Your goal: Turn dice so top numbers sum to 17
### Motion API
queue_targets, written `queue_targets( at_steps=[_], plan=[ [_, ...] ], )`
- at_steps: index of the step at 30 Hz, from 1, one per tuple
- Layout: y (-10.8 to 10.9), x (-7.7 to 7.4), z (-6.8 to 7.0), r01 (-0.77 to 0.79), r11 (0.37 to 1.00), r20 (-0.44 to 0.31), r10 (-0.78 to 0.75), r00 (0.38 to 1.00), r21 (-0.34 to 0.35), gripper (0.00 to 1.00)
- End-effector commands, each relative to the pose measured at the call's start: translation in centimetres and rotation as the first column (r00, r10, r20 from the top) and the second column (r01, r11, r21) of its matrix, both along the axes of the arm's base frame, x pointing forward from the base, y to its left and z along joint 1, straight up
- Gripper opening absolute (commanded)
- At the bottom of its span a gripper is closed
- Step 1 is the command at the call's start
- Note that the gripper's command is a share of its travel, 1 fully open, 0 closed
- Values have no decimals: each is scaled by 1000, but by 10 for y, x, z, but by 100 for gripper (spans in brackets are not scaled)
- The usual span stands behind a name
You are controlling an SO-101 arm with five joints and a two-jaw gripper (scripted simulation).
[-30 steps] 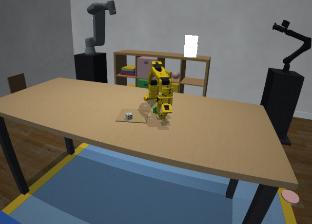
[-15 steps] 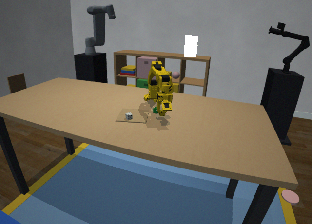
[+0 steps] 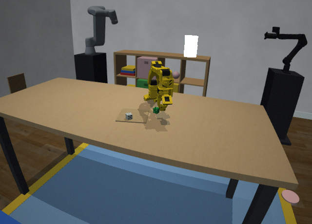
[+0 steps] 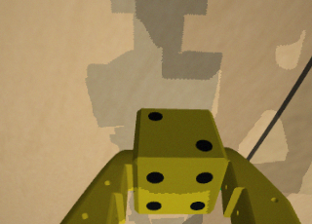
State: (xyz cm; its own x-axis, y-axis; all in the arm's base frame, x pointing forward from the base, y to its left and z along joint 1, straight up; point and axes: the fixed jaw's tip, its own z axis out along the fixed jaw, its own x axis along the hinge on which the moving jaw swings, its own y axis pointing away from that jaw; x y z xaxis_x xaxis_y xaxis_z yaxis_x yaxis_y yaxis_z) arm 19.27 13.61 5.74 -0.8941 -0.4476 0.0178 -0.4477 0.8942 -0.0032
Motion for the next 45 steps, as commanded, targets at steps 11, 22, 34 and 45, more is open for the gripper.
queue_targets(
  at_steps=[11, 22, 34, 45],
  plan=[
    [6, 4, 17, -35, 998, 68, 32, 997, 44, 0],
    [4, 4, 16, -177, 983, 72, 175, 982, 36, 0],
    [0, 3, 13, -499, 866, 77, 497, 864, 14, 0],
    [-6, 2, 11, -797, 603, 73, 796, 601, -11, 0]
  ],
)
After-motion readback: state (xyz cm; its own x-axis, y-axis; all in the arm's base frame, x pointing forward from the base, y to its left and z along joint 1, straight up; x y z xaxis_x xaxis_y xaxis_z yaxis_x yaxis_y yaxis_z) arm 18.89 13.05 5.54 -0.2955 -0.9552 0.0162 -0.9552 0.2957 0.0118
